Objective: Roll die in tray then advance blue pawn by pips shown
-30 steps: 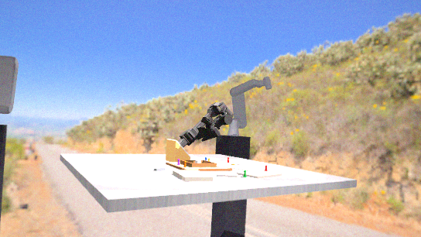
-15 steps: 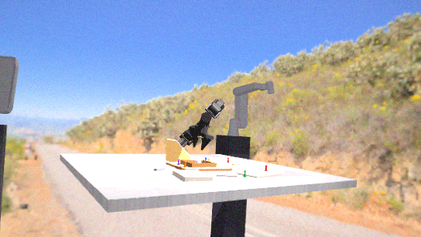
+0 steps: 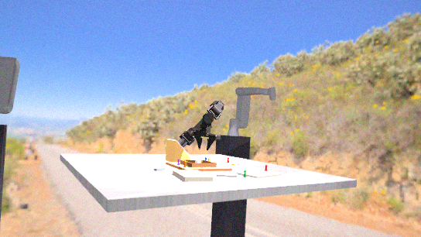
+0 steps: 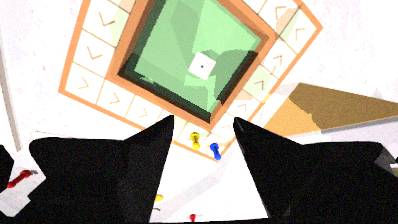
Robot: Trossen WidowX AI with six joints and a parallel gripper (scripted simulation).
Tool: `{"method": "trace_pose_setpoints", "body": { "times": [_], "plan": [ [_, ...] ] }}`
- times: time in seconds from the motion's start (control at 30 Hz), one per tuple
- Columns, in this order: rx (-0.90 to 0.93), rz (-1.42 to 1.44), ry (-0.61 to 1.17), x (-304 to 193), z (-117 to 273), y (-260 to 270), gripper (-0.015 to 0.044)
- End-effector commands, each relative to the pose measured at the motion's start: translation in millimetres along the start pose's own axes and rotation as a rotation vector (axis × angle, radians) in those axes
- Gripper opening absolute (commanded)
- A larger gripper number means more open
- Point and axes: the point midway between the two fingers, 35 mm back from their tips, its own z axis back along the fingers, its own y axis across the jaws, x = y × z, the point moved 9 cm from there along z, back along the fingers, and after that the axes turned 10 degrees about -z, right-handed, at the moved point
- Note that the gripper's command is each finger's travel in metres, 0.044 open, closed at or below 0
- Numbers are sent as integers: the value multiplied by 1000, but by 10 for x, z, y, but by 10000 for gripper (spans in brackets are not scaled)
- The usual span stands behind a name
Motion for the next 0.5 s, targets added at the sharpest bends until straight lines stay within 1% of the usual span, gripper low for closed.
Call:
{"method": "trace_pose_setpoints", "body": {
  "times": [0.0,0.1,0.17,0.47],
  "plan": [
    [32,477,21,-504,-80,-266,200],
    [54,775,32,-745,-156,-471,200],
    [65,905,36,-834,-194,-567,200],
    [67,921,37,-810,-202,-580,200]
  ]
}}
